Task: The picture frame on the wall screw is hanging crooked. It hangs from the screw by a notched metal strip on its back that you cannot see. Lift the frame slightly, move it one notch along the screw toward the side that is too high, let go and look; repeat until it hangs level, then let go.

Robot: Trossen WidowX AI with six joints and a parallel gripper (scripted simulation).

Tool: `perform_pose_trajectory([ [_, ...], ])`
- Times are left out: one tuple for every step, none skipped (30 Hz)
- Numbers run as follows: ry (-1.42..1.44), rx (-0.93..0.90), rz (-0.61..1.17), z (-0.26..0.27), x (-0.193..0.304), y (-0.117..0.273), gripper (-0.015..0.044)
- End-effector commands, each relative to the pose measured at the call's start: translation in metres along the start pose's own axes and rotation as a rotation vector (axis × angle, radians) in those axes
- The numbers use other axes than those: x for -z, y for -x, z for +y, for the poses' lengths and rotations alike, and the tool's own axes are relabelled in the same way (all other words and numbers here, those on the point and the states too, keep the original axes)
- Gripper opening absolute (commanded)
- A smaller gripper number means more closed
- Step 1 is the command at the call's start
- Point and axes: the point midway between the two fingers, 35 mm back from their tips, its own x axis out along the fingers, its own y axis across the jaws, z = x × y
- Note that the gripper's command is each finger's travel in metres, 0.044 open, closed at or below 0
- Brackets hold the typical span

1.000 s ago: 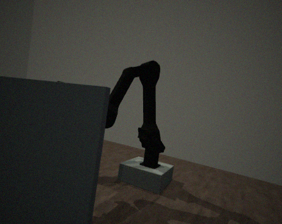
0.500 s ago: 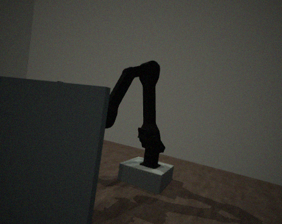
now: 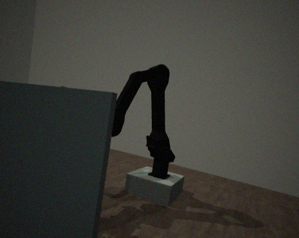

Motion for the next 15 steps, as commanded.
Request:
perform_pose_trajectory([
  [-0.001, -0.005, -0.003, 0.0003, -0.0009, -0.0002, 0.0],
  [-0.001, -0.005, -0.003, 0.0, -0.001, -0.0002, 0.0],
  [-0.001, -0.005, -0.003, -0.0003, -0.001, -0.0002, 0.0],
  [-0.001, -0.005, -0.003, -0.0007, -0.0011, -0.0002, 0.0],
  [-0.001, -0.005, -0.003, -0.001, -0.0011, -0.0002, 0.0],
  [-0.001, -0.005, -0.003, -0.0013, -0.0011, -0.0002, 0.0],
  [-0.001, -0.005, -0.003, -0.0017, -0.0012, -0.0002, 0.0],
  [-0.001, -0.005, -0.003, -0.002, -0.0012, -0.0002, 0.0],
  [-0.001, -0.005, -0.003, -0.0023, -0.0013, -0.0002, 0.0],
  [-0.001, -0.005, -0.003, -0.0026, -0.0013, -0.0002, 0.0],
  [-0.001, -0.005, -0.003, -0.003, -0.0013, -0.0002, 0.0],
  [-0.001, -0.005, -0.003, -0.0033, -0.0014, -0.0002, 0.0],
  [-0.001, -0.005, -0.003, -0.0036, -0.0014, -0.0002, 0.0],
  [0.0, -0.005, -0.003, -0.004, -0.0015, -0.0002, 0.0],
  [0.0, -0.005, -0.003, -0.0043, -0.0015, -0.0002, 0.0],
])
